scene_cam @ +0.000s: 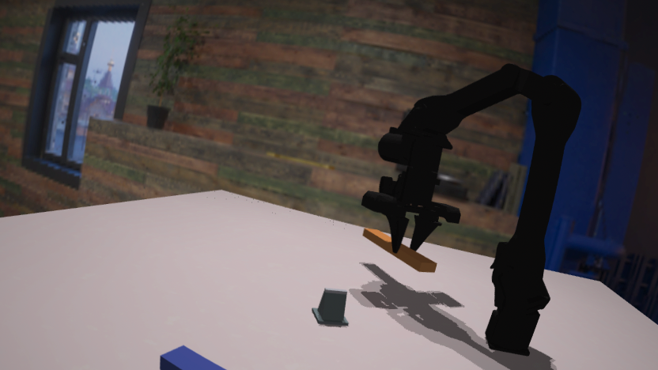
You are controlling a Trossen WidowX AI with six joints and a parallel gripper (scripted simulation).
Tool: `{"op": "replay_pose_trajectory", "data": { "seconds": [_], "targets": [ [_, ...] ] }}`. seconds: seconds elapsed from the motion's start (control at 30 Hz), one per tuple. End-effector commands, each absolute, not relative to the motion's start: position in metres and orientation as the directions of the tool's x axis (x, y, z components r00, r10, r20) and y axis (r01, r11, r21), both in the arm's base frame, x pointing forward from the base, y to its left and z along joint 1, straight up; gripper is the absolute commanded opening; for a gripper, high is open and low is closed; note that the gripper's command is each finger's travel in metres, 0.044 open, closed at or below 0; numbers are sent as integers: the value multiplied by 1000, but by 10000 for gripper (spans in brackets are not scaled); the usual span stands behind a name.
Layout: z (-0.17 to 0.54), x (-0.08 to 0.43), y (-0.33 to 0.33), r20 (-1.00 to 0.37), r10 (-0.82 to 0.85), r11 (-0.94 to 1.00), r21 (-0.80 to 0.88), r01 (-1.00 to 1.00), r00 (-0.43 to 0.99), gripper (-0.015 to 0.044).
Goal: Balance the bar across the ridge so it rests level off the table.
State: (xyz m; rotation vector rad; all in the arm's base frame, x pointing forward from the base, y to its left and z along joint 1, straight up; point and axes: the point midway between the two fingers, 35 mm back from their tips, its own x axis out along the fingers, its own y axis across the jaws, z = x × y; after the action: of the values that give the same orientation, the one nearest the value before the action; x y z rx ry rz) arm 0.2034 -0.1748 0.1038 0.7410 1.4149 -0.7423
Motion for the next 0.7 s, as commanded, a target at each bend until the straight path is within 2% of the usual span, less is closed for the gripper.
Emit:
{"op": "replay_pose_trajectory", "data": {
  "seconds": [0.0,0.37,0.67],
  "targets": [
    [117,203,-175,-1000,-19,574,9,818,24,0],
    [141,200,-172,-1000,-19,573,7,820,23,0],
    [141,220,-146,-1000,-16,563,11,826,25,0]
  ]
}}
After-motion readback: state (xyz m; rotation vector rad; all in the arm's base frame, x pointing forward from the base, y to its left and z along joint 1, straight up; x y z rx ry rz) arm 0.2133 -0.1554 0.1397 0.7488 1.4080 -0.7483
